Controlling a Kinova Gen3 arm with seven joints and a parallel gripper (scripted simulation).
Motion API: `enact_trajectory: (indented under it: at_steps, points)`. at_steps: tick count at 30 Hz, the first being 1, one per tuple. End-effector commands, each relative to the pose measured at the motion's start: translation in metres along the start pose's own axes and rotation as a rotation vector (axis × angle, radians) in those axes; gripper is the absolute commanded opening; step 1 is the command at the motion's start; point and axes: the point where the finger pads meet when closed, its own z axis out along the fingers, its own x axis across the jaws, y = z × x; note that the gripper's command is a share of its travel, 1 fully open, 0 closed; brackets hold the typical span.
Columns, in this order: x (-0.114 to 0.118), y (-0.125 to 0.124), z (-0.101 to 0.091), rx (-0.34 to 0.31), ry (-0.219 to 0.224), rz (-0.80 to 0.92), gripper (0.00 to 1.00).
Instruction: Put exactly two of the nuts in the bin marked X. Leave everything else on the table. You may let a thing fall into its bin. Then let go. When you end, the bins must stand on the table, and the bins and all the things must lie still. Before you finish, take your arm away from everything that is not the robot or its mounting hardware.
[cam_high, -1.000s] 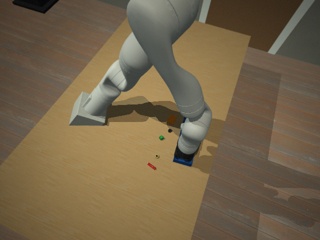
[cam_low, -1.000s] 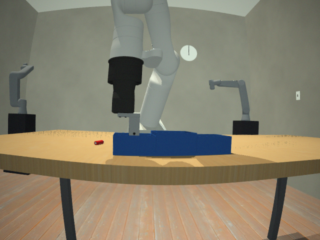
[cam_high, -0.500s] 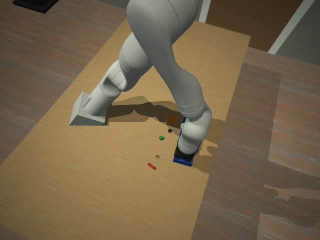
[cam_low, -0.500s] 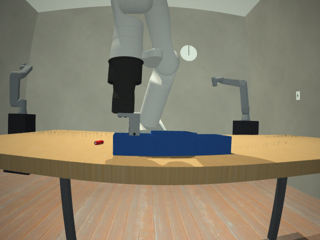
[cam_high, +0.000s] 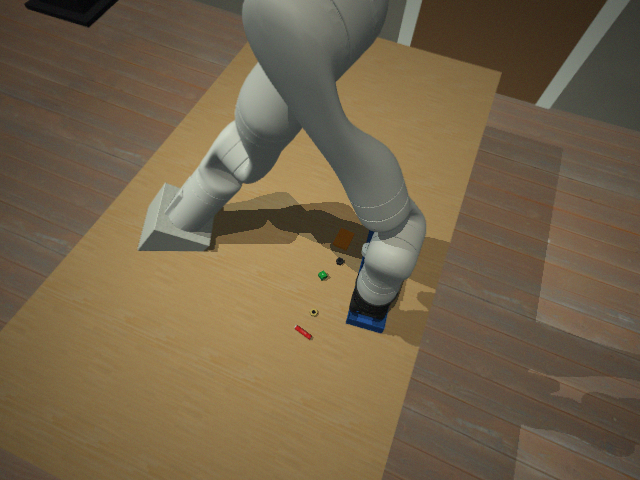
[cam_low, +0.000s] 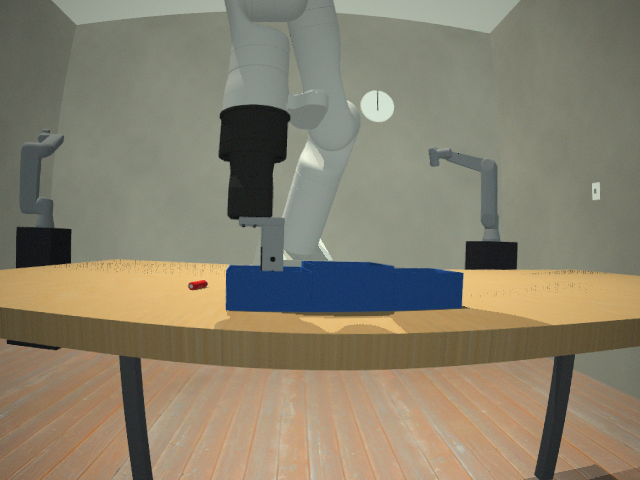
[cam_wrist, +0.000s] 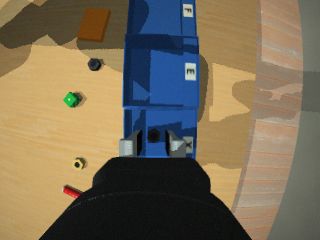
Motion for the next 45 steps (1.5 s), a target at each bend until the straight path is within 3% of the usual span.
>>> enact_trajectory:
  at_steps: [1,16,21,45]
  points:
    - [0.0,0.003,-0.006,-0.001,0.001,0.008,0.64]
    - [0.0,0.004,-0.021,-0.004,0.001,0.009,0.64]
    - [0.0,0.003,-0.044,0.0,0.002,0.008,0.64]
    - [0.0,0.004,-0.042,-0.004,0.002,0.01,0.64]
